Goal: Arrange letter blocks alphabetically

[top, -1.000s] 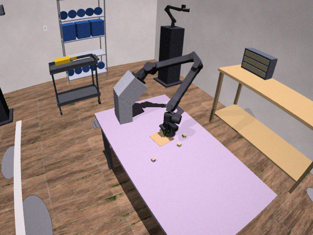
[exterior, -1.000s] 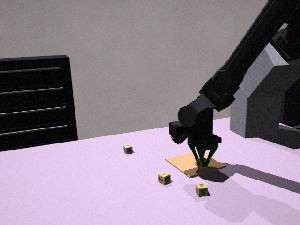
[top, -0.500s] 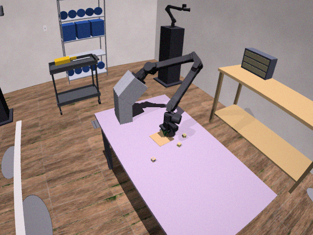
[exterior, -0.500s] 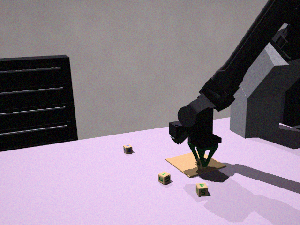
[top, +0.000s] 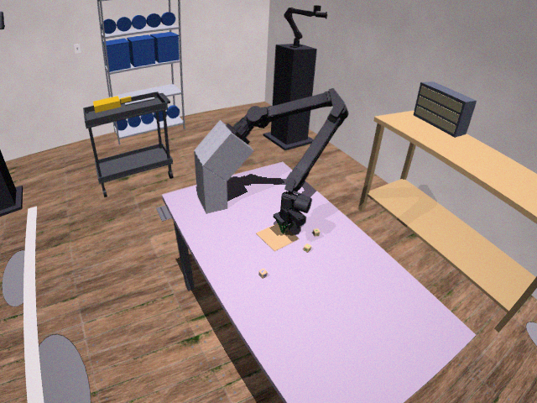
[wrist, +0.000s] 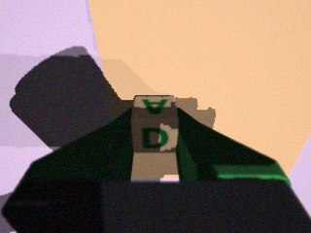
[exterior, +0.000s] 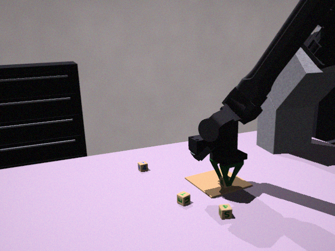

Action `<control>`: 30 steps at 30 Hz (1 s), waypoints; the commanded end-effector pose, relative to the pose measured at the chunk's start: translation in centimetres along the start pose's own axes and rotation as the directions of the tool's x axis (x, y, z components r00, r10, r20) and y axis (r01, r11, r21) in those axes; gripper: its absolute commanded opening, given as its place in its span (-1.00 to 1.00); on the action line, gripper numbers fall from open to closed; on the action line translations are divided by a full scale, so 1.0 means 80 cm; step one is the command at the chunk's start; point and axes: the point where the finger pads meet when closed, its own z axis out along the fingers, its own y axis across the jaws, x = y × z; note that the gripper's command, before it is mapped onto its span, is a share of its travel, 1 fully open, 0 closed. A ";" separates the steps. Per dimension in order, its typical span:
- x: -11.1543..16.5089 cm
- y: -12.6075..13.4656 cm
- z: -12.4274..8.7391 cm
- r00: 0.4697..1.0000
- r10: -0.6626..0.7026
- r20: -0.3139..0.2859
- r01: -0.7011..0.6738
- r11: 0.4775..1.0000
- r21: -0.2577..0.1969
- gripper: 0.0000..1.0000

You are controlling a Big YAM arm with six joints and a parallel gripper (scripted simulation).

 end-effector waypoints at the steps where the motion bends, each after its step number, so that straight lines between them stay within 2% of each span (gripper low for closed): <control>1: 0.004 -0.016 -0.003 1.000 0.015 0.007 -0.015 1.000 0.005 -0.58; 30: 0.003 -0.012 0.002 1.000 0.012 0.004 -0.012 1.000 0.003 -0.58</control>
